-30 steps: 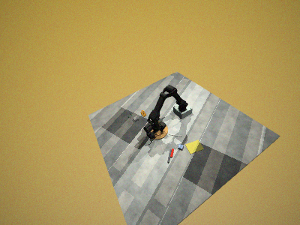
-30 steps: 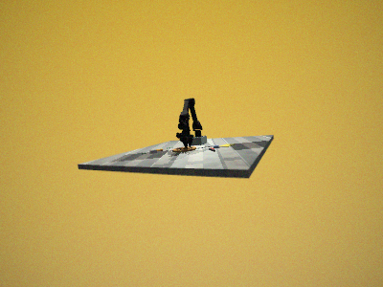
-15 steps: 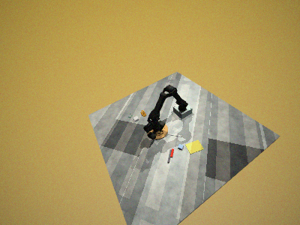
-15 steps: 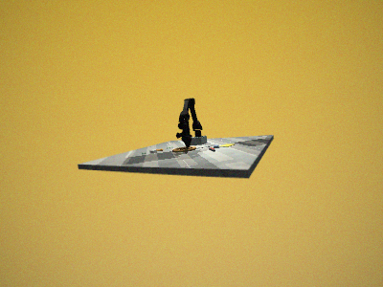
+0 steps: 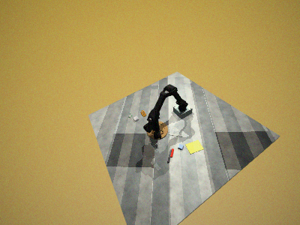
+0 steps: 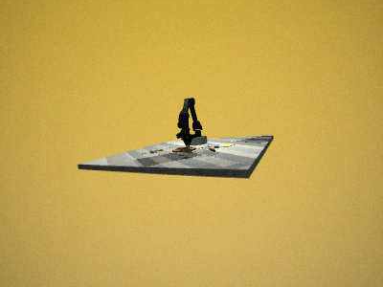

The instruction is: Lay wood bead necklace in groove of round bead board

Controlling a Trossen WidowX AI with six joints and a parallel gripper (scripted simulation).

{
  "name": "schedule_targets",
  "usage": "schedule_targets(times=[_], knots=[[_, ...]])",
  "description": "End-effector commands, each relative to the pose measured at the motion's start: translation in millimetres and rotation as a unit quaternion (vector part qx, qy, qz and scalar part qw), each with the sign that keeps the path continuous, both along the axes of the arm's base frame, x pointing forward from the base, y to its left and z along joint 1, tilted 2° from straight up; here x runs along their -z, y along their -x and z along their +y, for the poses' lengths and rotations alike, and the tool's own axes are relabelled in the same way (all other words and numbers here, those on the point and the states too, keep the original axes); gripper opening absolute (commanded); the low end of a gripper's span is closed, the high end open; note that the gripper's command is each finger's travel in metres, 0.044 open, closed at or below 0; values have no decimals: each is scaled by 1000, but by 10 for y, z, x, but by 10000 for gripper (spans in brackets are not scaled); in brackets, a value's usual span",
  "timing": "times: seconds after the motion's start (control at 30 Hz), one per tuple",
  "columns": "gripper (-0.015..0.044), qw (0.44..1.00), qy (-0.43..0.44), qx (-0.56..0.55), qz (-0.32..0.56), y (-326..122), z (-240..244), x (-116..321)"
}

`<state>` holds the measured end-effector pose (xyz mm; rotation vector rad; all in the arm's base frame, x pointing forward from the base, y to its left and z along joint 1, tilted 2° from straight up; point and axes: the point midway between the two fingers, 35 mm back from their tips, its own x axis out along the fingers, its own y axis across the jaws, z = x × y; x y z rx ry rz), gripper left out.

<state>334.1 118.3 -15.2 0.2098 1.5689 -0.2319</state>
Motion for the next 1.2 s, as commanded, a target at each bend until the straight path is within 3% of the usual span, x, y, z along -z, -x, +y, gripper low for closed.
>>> schedule_targets(times=[0.0,0.33,0.73,1.17], knots=[[120,914,-3,-405,3,-25,-36,-124],[120,780,-5,-625,6,-26,-57,-181],[120,551,-7,-834,9,-26,-79,-239],[120,544,-7,-839,9,-26,-79,-240]])
